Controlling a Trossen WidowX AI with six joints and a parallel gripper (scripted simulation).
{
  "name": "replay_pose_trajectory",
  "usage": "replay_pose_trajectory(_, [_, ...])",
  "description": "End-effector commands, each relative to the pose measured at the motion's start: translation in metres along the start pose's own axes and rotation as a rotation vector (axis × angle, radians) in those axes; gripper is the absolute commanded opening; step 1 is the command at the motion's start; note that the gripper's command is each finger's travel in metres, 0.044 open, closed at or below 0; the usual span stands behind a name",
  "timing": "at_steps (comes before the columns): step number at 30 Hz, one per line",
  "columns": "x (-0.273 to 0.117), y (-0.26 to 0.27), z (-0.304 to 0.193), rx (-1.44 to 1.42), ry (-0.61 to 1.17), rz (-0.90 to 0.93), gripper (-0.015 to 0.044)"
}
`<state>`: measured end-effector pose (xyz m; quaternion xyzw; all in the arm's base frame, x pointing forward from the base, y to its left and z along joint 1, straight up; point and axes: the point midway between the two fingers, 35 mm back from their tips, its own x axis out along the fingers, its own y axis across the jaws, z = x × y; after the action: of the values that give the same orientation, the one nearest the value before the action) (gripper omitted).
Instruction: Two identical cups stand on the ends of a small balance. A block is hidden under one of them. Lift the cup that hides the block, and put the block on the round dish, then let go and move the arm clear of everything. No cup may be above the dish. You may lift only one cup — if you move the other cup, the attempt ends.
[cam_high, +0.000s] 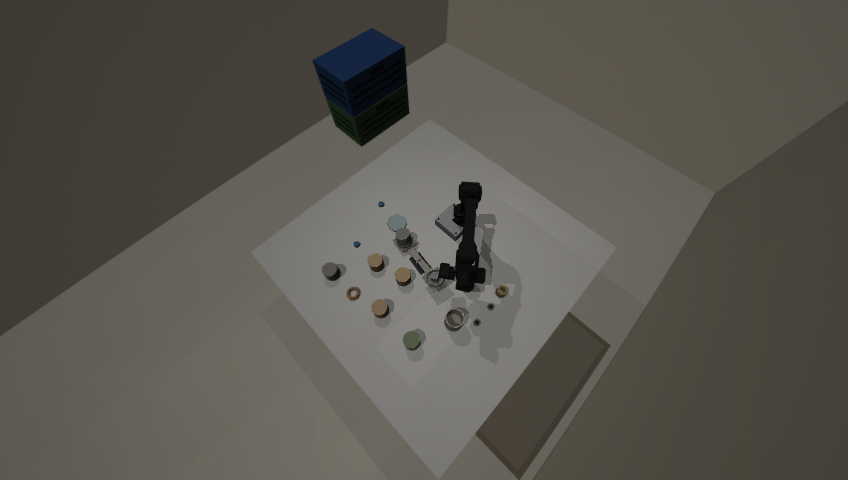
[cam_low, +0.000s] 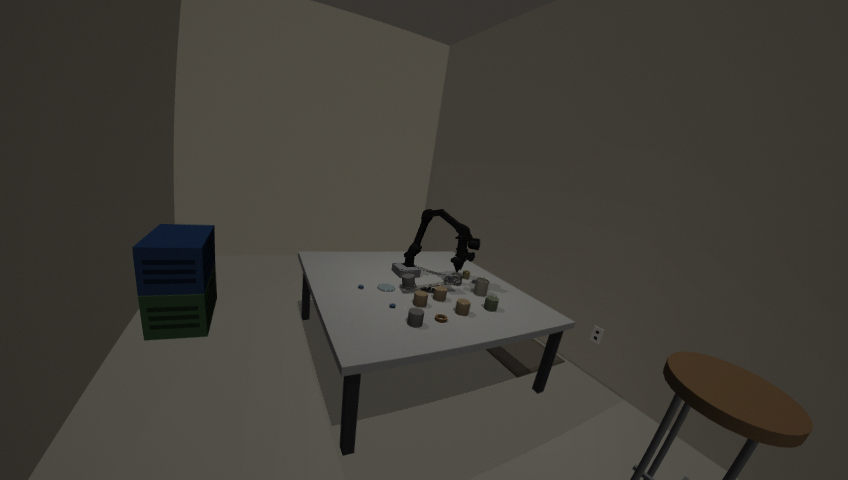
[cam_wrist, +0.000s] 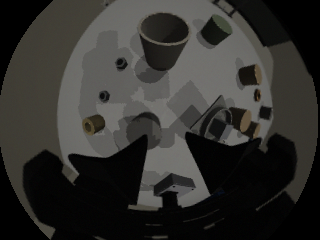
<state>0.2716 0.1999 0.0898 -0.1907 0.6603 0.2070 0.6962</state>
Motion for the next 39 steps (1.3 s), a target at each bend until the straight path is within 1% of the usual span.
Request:
replay_pose_trajectory(1, [-0.004,-0.007,0.003,0.118,-0.006,0.000,0.0260])
replay_pose_trajectory(39, [-0.026,-0.088,0.002,1.434,0.013,-0.030,0.0260])
